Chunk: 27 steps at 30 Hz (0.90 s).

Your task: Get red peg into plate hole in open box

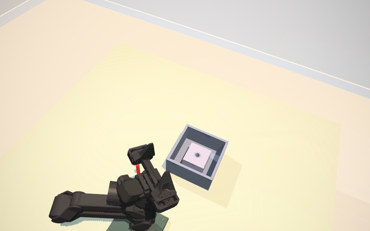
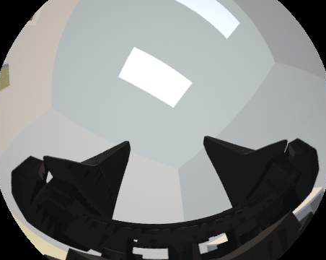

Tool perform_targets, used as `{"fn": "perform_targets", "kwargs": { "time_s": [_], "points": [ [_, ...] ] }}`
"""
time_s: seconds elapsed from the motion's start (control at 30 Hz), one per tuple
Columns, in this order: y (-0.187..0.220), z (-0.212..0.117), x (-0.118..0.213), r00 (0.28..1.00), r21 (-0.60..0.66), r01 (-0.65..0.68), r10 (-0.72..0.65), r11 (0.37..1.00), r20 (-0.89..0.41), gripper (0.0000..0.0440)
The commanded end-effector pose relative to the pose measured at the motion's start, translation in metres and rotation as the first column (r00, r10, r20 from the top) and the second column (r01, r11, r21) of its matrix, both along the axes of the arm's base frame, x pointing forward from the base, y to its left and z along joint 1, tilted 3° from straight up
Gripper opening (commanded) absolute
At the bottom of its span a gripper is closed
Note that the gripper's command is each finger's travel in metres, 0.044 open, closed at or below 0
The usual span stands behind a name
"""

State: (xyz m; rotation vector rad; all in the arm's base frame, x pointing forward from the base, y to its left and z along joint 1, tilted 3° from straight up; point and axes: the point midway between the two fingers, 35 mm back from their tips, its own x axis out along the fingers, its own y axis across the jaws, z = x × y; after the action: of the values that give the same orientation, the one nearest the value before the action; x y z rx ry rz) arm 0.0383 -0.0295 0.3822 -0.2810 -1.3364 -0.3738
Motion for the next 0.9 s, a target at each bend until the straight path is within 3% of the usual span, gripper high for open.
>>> {"fn": "perform_targets", "kwargs": {
  "time_s": [0.0, 0.07, 0.4, 0.87],
  "points": [
    [-0.002, 0.002, 0.002, 1.0, 0.008, -0.001, 0.001, 1.0, -0.006, 0.0418],
    [-0.008, 0.006, 0.007, 0.999, 0.04, -0.02, 0.021, 0.999, -0.026, 0.044],
    [-0.042, 0.021, 0.05, 0.961, 0.289, -0.209, 0.25, 0.934, -0.115, 0.044],
    [-0.061, 0.01, 0.128, 0.81, 0.618, -0.32, 0.546, 0.718, -0.216, 0.044]
  ]
}}
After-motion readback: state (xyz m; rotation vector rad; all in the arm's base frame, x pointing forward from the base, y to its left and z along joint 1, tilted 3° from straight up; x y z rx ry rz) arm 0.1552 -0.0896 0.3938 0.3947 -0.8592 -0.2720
